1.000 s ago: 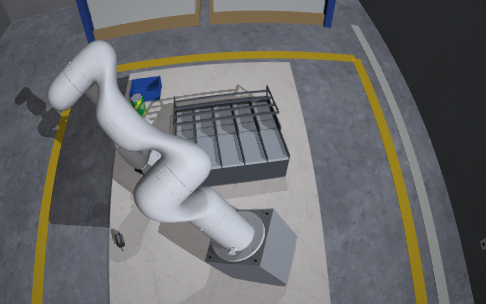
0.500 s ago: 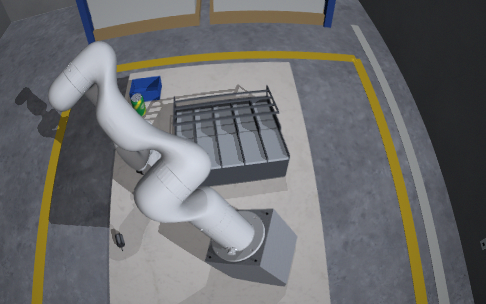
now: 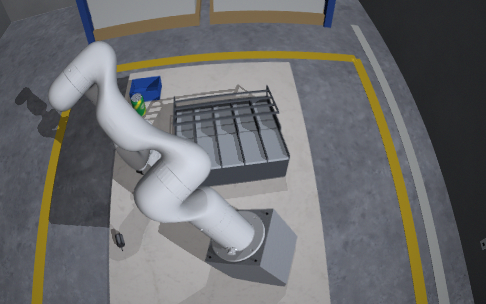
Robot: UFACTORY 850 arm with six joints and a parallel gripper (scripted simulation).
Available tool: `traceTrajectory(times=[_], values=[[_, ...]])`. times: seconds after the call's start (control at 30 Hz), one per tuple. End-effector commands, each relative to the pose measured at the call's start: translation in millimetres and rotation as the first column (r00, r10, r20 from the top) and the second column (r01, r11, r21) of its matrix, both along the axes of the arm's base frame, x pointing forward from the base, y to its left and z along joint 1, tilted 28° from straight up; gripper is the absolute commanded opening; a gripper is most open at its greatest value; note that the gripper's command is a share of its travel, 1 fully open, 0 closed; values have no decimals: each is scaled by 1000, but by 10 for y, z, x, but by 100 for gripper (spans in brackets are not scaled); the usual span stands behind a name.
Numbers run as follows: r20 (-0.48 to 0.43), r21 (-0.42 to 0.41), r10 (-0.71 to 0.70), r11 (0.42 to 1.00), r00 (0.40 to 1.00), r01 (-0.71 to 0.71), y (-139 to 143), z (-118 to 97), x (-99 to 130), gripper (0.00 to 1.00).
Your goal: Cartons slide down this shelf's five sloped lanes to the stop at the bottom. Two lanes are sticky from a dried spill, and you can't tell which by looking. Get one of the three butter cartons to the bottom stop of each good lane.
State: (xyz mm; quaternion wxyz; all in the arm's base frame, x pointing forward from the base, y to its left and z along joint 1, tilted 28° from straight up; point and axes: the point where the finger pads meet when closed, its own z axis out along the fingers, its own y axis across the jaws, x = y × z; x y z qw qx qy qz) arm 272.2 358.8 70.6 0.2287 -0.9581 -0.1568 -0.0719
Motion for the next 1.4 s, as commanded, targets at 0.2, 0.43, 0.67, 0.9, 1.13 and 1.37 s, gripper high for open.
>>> traceTrajectory(times=[0.2,0.43,0.67,0.9,1.13,1.37], values=[[1,1,0,1000,1000,0,1,3,3,0],[2,3,-1,1000,1000,1,-323,622,-45,0],[2,3,-1,1000,1000,1,-462,887,-65,0],[2,3,-1,1000,1000,1,-462,887,-65,0],[-41,6,-83,997,996,83,-819,1537,-103,0],[-41,6,-83,997,996,83,-925,1743,-113,0]])
